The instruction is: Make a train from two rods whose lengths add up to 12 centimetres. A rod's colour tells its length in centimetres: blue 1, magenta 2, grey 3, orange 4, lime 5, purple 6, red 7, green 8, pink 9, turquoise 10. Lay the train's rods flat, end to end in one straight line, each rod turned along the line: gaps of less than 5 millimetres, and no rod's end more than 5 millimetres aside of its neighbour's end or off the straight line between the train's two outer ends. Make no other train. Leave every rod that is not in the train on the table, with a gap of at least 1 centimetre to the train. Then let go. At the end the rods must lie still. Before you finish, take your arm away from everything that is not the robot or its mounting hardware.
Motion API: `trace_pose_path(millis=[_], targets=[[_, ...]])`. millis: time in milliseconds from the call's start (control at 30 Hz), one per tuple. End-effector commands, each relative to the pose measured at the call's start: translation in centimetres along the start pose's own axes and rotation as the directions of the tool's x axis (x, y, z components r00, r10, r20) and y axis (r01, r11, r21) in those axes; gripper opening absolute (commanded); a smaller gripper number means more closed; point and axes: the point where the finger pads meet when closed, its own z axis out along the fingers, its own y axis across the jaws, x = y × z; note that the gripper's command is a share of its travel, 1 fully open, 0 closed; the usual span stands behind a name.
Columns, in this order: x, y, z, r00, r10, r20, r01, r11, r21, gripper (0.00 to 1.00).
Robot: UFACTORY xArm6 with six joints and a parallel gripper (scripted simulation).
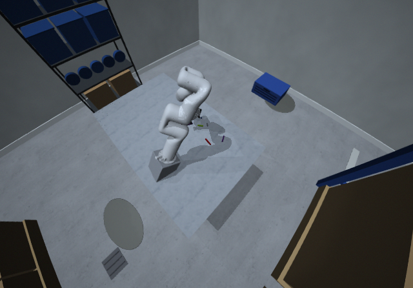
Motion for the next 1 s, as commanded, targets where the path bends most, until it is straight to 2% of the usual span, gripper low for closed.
trace_pose_path(millis=[0,300,433,633,700,767,967], targets=[[0.0,0.1,-0.1,1.0,0.001,-0.001,-0.001,1.0,-0.002,1.0],[-0.3,0.0,-0.1,0.999,0.034,-0.001,-0.034,0.999,-0.002,1.0],[-1.4,-0.5,-0.1,0.987,0.163,-0.001,-0.163,0.987,-0.003,1.0],[-3.1,-1.2,-0.2,0.931,0.365,-0.002,-0.365,0.931,-0.005,1.0],[-3.1,-1.2,-0.2,0.931,0.365,-0.002,-0.365,0.931,-0.005,1.0],[-4.1,-1.8,-0.2,0.882,0.472,-0.002,-0.472,0.882,-0.005,1.0],[-5.5,-2.5,-0.3,0.789,0.615,-0.003,-0.615,0.789,-0.005,1.0]])
